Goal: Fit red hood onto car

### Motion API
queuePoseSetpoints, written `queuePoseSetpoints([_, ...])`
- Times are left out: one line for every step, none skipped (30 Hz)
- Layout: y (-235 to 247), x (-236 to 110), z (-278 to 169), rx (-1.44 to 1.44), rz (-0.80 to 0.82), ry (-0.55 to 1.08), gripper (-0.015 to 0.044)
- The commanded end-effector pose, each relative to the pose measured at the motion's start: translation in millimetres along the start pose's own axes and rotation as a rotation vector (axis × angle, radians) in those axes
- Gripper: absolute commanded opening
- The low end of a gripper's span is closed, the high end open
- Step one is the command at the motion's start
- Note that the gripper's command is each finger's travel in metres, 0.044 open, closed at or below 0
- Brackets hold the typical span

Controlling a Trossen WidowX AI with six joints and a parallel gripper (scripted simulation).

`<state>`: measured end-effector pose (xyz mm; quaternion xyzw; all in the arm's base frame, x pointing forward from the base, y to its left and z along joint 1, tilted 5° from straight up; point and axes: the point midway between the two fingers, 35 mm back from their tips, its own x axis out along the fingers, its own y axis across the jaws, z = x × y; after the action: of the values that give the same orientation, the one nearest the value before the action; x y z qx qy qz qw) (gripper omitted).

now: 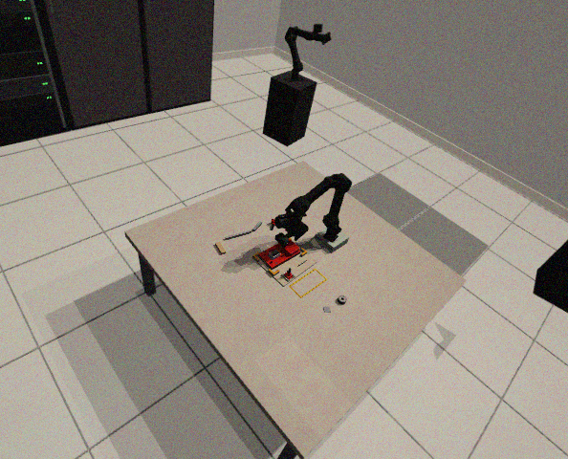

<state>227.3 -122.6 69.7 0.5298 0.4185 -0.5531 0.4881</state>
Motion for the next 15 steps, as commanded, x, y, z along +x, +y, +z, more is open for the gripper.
queuePoseSetpoints([0.4, 1.5, -0.4, -0.004, 0.002, 0.004, 0.044])
queuePoseSetpoints([0.4, 1.8, -0.4, -0.004, 0.002, 0.004, 0.044])
queuePoseSetpoints([0.4, 2.1, -0.4, -0.004, 0.002, 0.004, 0.044])
queuePoseSetpoints([0.4, 2.5, -0.4, -0.004, 0.002, 0.004, 0.044])
queuePoseSetpoints([0.4, 2.9, -0.4, -0.004, 0.002, 0.004, 0.044])
queuePoseSetpoints([0.4, 3.4, -0.4, -0.004, 0.002, 0.004, 0.044])
queuePoseSetpoints([0.4, 3.9, -0.4, -0.004, 0.002, 0.004, 0.044])
queuePoseSetpoints([0.4, 4.4, -0.4, -0.004, 0.002, 0.004, 0.044])
queuePoseSetpoints([0.4, 4.9, -0.4, -0.004, 0.002, 0.004, 0.044])
queuePoseSetpoints([0.5, 5.4, -0.4, -0.004, 0.002, 0.004, 0.044])
queuePoseSetpoints([0.5, 5.9, -0.4, -0.004, 0.002, 0.004, 0.044])
queuePoseSetpoints([0.5, 6.4, -0.4, -0.004, 0.002, 0.004, 0.044])
queuePoseSetpoints([0.5, 6.9, -0.4, -0.004, 0.002, 0.004, 0.044])
queuePoseSetpoints([0.5, 7.4, -0.4, -0.004, 0.002, 0.004, 0.044])
queuePoseSetpoints([0.5, 7.9, -0.4, -0.004, 0.002, 0.004, 0.044])
